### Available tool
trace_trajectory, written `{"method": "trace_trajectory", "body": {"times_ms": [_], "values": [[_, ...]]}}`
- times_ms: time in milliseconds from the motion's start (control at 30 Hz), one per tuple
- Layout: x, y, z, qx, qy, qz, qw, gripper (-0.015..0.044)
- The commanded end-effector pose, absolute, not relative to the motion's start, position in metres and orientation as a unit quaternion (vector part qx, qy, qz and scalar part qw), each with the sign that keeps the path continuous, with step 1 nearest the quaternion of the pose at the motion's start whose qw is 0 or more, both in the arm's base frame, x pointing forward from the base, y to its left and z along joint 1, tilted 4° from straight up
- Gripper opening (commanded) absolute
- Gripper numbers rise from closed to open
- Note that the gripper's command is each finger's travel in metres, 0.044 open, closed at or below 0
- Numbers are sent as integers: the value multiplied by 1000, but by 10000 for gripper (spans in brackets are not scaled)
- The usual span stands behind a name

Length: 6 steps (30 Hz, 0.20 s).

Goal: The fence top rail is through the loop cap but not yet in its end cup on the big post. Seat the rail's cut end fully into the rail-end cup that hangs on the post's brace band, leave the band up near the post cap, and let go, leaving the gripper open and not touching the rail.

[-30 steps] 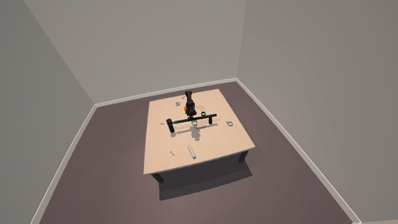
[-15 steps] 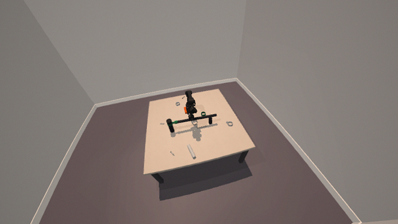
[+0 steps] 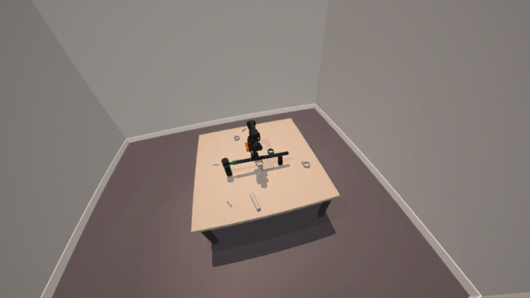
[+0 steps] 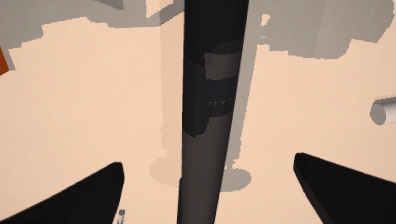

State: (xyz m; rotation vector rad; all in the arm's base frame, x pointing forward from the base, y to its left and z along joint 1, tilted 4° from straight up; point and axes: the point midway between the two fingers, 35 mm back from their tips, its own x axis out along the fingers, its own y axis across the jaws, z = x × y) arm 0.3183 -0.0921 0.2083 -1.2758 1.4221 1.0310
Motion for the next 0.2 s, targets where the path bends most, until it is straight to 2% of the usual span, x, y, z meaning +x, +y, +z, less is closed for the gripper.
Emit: {"method": "trace_trajectory", "body": {"times_ms": [0, 167], "values": [[318, -92, 209, -522, 579, 421, 464, 440], [318, -92, 209, -522, 579, 421, 464, 440]]}}
